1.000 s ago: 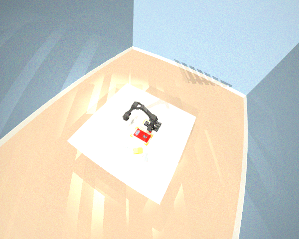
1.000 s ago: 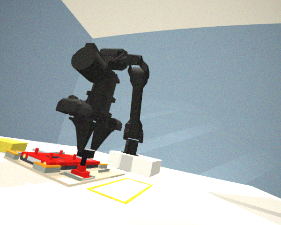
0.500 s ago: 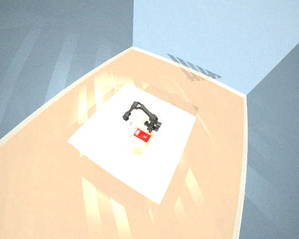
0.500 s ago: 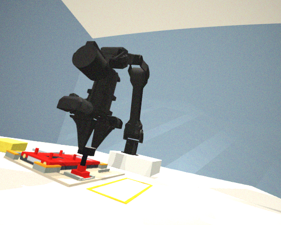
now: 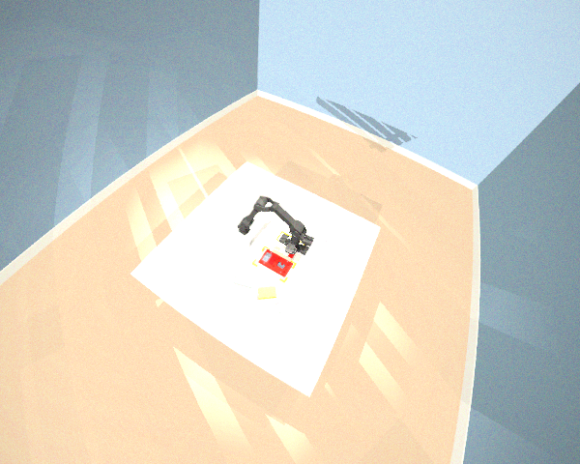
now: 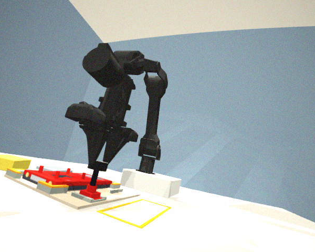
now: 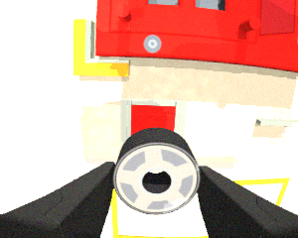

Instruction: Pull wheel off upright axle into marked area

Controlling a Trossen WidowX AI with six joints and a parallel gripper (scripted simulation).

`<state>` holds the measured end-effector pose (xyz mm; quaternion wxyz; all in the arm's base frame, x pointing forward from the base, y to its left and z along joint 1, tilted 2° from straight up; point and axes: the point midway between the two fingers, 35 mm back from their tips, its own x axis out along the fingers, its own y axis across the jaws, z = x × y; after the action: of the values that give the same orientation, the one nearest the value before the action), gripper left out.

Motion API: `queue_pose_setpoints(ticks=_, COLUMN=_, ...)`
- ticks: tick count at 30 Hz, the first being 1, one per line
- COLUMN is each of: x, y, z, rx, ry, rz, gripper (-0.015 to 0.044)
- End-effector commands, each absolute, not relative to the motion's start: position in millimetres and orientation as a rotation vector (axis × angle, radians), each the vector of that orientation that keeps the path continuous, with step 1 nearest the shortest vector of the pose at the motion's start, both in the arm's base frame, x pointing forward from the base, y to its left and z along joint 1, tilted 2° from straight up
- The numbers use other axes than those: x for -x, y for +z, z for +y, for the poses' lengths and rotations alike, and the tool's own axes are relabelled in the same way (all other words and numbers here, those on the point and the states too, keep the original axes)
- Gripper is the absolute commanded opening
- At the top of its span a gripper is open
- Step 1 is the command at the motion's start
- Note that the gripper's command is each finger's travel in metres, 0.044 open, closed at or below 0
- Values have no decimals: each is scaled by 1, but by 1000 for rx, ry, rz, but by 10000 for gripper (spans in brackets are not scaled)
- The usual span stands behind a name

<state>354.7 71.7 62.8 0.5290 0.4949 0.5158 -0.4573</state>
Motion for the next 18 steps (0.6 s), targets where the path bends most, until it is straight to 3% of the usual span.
queue_pose_setpoints(ticks=1, x=-355, y=66, z=72, rx=-1181, ry=-1088, rz=1232, gripper=0)
queue_pose_setpoints(ticks=18, x=-350, y=101, z=70, rx=-1181, ry=-1088, rz=1231, gripper=0)
